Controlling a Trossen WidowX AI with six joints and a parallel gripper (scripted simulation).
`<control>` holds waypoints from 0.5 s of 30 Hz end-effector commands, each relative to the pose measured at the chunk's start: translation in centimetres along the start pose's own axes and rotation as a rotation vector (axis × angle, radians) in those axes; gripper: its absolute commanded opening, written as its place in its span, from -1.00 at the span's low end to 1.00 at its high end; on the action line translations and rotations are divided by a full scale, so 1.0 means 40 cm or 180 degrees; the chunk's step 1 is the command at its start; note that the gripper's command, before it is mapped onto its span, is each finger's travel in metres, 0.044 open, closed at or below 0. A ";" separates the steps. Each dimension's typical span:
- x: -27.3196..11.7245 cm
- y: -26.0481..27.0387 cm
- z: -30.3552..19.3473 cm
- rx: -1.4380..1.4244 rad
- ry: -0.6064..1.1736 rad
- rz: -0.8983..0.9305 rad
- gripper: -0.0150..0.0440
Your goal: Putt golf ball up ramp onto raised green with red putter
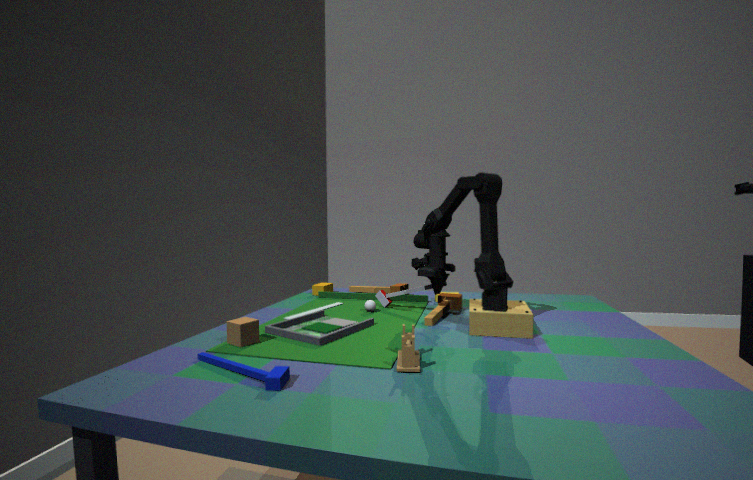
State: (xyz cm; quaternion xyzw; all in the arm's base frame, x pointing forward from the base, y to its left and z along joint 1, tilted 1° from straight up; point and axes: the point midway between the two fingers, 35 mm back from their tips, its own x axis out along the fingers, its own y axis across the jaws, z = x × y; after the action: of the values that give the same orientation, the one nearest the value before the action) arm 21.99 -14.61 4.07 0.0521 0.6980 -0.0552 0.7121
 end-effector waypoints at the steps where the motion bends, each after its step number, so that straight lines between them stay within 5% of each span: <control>1: -0.003 -0.007 0.005 0.0004 -0.0022 -0.0021 -0.49; 6: 0.000 0.020 0.006 0.0001 -0.0002 0.0001 -0.49; 15: -0.003 0.299 0.017 0.0004 -0.0021 0.0022 -0.49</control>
State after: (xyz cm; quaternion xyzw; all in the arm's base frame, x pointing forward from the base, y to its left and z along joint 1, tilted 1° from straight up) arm 24.43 -7.26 4.08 0.0548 0.6968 -0.0564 0.7129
